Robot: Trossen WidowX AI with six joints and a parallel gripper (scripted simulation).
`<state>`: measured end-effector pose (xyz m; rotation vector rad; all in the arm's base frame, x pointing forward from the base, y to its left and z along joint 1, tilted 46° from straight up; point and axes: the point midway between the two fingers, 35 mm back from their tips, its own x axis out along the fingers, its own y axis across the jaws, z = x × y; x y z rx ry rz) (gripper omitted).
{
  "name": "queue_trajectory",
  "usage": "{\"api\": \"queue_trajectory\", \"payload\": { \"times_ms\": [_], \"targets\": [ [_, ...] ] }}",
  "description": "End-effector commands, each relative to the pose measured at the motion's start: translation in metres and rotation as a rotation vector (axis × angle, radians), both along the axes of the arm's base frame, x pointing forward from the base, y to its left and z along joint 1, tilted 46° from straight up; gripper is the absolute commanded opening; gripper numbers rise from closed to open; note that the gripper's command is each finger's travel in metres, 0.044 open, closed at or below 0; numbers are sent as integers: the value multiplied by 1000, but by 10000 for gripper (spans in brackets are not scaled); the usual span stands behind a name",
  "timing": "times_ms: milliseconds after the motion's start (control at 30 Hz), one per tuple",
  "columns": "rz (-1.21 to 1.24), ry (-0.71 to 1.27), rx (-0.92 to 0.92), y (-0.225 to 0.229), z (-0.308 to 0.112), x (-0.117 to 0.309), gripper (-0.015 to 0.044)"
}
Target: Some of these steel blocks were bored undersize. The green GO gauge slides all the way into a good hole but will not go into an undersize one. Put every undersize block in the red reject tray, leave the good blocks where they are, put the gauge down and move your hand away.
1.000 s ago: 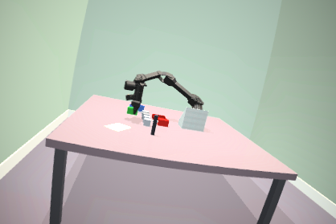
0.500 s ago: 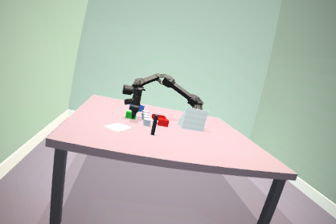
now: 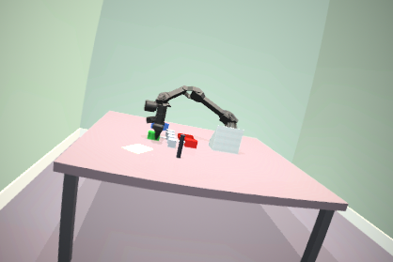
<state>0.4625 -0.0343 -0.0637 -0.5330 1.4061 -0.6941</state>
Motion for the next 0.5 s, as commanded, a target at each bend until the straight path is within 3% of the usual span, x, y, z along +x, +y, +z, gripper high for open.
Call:
{"api": "queue_trajectory", "payload": {
  "times_ms": [0, 467],
  "targets": [
    [10, -9, -3, 2, 3, 0, 0],
    [16, -14, -4, 0, 2, -6, 0]
  ]
}}
